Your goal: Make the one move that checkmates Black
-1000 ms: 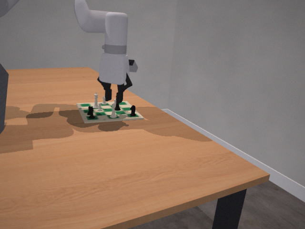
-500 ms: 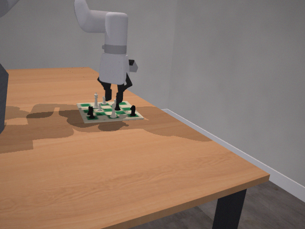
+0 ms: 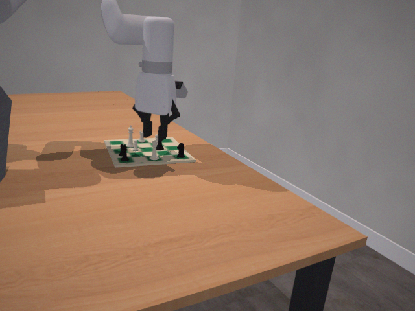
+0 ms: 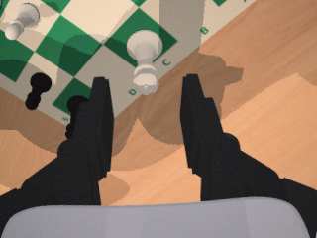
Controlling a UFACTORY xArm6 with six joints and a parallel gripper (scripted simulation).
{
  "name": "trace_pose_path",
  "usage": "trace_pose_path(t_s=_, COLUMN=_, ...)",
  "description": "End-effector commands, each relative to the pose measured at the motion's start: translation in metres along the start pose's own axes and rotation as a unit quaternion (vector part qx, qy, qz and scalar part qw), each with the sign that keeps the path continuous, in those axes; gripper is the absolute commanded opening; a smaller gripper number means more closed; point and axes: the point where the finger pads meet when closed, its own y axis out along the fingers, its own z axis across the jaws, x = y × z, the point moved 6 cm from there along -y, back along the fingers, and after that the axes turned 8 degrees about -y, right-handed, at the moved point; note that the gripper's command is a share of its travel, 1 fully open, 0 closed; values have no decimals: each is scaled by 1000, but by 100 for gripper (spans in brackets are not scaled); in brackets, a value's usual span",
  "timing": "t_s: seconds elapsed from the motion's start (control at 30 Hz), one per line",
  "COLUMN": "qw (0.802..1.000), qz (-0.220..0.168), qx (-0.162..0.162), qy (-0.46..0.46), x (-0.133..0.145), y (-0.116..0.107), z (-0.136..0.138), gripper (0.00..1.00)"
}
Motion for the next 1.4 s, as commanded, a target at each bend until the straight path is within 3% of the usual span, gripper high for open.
trace_pose_path(t_s=0.0, qw=1000, qz=1, qx=1, qy=0, x=-1, y=2, z=1, gripper=42)
trace_pose_path(t_s=0.67, qw=1000, qz=1, qx=1, qy=0, x=-1, y=36, z=1, gripper=42)
trace_pose_path(t_s=1.37, qw=1000, qz=1, qx=1, qy=0, x=-1, y=38, z=1, gripper=42)
